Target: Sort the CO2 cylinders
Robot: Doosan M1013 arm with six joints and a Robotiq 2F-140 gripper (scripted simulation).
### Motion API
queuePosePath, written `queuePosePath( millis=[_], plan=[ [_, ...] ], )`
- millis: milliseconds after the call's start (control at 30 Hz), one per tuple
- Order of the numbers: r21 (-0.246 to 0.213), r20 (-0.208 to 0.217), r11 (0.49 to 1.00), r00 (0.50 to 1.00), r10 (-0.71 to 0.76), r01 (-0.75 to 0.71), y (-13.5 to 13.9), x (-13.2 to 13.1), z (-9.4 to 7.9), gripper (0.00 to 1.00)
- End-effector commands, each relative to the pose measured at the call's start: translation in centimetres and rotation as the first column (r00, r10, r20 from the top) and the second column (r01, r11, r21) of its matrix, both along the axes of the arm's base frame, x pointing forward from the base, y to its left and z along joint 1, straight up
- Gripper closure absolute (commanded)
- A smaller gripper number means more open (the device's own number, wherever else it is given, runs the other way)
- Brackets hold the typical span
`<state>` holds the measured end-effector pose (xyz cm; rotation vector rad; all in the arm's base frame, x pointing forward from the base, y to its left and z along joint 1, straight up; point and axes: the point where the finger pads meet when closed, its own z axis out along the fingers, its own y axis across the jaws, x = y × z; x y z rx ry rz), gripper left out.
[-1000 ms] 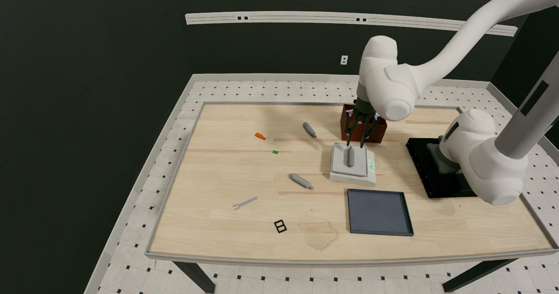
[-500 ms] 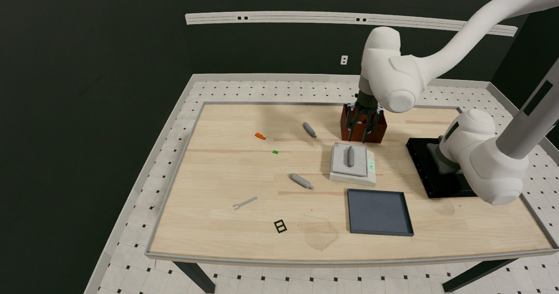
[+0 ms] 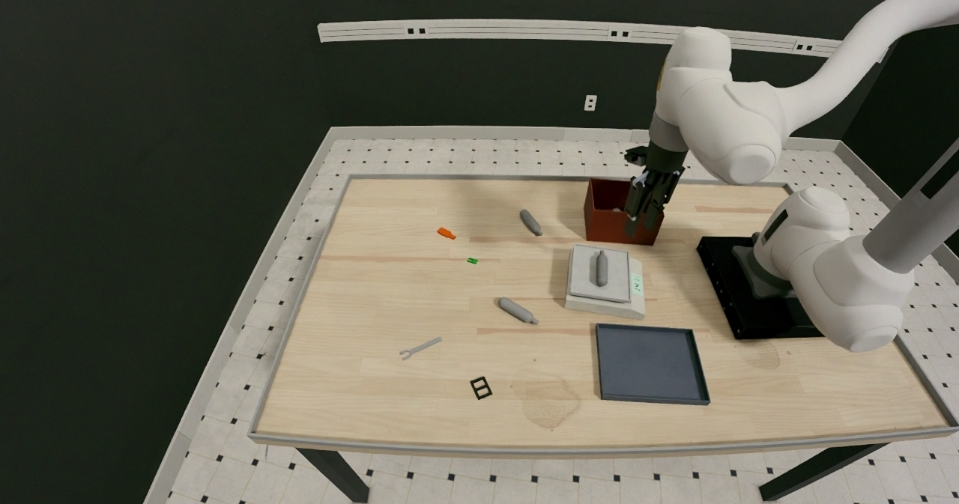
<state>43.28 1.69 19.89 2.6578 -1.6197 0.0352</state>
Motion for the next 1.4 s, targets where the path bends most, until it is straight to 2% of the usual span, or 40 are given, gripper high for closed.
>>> queuePosePath(
  millis=[0, 133, 300, 367, 400, 467, 1367],
  plan=[
    [0.015, -0.003, 0.961, 0.961, 0.275, -0.275, 0.5, -2.9, 2.3, 0.61],
    [0.010, -0.008, 0.889, 0.889, 0.457, -0.457, 0.7, -4.1, 3.1, 0.61],
    [0.015, -0.011, 0.754, 0.754, 0.657, -0.657, 0.8, -4.4, 3.3, 0.61],
    [0.015, -0.011, 0.754, 0.754, 0.657, -0.657, 0.8, -4.4, 3.3, 0.61],
    [0.027, -0.007, 0.655, 0.655, 0.756, -0.755, 0.8, -4.4, 3.3, 0.61],
    [0.036, -0.002, 0.609, 0.610, 0.793, -0.792, 0.8, -4.4, 3.3, 0.61],
    [0.036, -0.002, 0.609, 0.610, 0.793, -0.792, 0.8, -4.4, 3.3, 0.61]
  ],
)
